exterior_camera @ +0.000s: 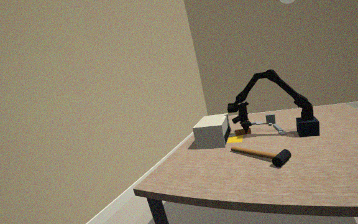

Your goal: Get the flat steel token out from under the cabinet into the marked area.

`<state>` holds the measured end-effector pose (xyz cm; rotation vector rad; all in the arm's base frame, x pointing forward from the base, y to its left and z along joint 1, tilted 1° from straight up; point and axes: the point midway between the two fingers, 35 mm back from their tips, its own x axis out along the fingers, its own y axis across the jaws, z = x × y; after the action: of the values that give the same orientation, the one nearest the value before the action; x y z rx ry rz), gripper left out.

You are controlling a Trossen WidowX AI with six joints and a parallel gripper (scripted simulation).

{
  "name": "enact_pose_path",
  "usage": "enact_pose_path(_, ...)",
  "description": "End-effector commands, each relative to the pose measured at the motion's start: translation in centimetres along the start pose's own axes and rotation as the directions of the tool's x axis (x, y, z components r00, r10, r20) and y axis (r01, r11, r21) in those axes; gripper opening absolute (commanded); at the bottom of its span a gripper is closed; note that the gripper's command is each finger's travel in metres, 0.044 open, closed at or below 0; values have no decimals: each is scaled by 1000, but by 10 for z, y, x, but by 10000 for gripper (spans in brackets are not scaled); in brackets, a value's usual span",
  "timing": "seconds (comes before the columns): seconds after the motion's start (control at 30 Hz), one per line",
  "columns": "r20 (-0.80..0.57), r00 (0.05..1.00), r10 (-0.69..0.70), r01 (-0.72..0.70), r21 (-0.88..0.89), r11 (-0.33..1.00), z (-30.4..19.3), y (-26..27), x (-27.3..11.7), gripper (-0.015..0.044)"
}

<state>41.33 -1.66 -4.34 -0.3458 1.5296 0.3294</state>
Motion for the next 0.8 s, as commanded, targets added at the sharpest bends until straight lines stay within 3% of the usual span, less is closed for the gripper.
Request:
enact_pose_path(0.0, -4, 1000, 6, -6, -5, 1000, -5, 2, 1, 0)
enact_pose_path(0.77, -6, 1000, 6, -6, -5, 1000, -28, 1, 1, 0)
